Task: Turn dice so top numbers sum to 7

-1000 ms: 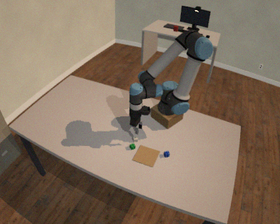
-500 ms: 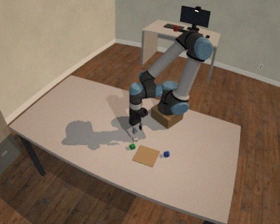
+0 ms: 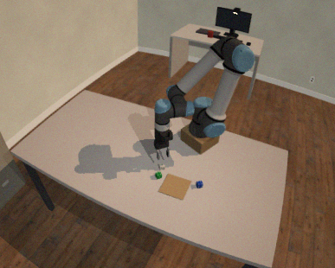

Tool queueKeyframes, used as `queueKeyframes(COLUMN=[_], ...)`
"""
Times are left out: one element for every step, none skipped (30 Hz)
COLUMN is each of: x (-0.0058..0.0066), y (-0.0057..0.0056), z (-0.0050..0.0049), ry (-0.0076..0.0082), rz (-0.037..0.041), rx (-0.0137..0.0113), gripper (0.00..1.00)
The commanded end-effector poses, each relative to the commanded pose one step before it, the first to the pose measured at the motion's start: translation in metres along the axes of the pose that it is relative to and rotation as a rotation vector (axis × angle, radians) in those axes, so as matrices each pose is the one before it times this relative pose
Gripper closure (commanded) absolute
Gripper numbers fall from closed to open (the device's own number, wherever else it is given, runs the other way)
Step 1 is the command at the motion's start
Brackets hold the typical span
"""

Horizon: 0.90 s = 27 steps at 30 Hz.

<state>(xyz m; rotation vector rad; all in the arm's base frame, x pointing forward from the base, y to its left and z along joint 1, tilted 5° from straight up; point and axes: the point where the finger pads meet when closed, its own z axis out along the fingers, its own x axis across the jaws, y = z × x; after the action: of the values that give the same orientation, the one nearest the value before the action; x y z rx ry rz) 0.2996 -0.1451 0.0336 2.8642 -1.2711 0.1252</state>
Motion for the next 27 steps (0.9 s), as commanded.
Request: queueKeyframes(x=[0.00158, 0.00022, 0.0002, 0.00018, 0.00016, 0.00014, 0.00012, 0.00011, 0.00009, 0.00007, 0.00006, 0.00004, 0.0, 0.0, 0.00003, 0.00002, 0.00001, 0.00001, 0.0, 0.0, 0.0, 0.0, 0.0, 0.0, 0.0, 0.0, 0.0], y=[0.00093, 0.00019, 0.00017, 0.00015, 0.00014, 0.00012, 0.0001, 0.00009, 0.00007, 0.00006, 0.00005, 0.00004, 0.0, 0.0, 0.00003, 0.00002, 0.00001, 0.00001, 0.0, 0.0, 0.0, 0.0, 0.0, 0.0, 0.0, 0.0, 0.0], z=[0.000221, 0.000086, 0.000077, 0.000069, 0.00006, 0.000053, 0.000046, 0.000039, 0.000032, 0.000026, 0.000021, 0.000016, 0.0, 0.0, 0.000012, 0.000008, 0.000005, 0.000003, 0.000001, 0.0, 0.0, 0.0, 0.0, 0.0, 0.0, 0.0, 0.0], ry=[0.00099, 0.00001, 0.0, 0.0, 0.0, 0.0, 0.0, 0.0, 0.0, 0.0, 0.0, 0.0, 0.0, 0.0, 0.0, 0.0, 0.0, 0.0, 0.0, 0.0, 0.0, 0.0, 0.0, 0.0, 0.0, 0.0, 0.0], rz=[0.05992, 0.01051, 0.00945, 0.00843, 0.00744, 0.0065, 0.0056, 0.00476, 0.00396, 0.00323, 0.00256, 0.00196, 0.0, 0.0, 0.00143, 0.00097, 0.0006, 0.00031, 0.00012, 0.00002, 0.0, 0.0, 0.0, 0.0, 0.0, 0.0, 0.0], rx=[-0.0025, 0.0, 0.0, 0.0, 0.0, 0.0, 0.0, 0.0, 0.0, 0.0, 0.0, 0.0, 0.0, 0.0, 0.0, 0.0, 0.0, 0.0, 0.0, 0.0, 0.0, 0.0, 0.0, 0.0, 0.0, 0.0, 0.0], gripper=[0.0, 0.0, 0.0, 0.0, 0.0, 0.0, 0.0, 0.0, 0.0, 0.0, 0.0, 0.0, 0.0, 0.0, 0.0, 0.0, 0.0, 0.0, 0.0, 0.0, 0.13, 0.13, 0.13, 0.13, 0.13, 0.13, 0.13])
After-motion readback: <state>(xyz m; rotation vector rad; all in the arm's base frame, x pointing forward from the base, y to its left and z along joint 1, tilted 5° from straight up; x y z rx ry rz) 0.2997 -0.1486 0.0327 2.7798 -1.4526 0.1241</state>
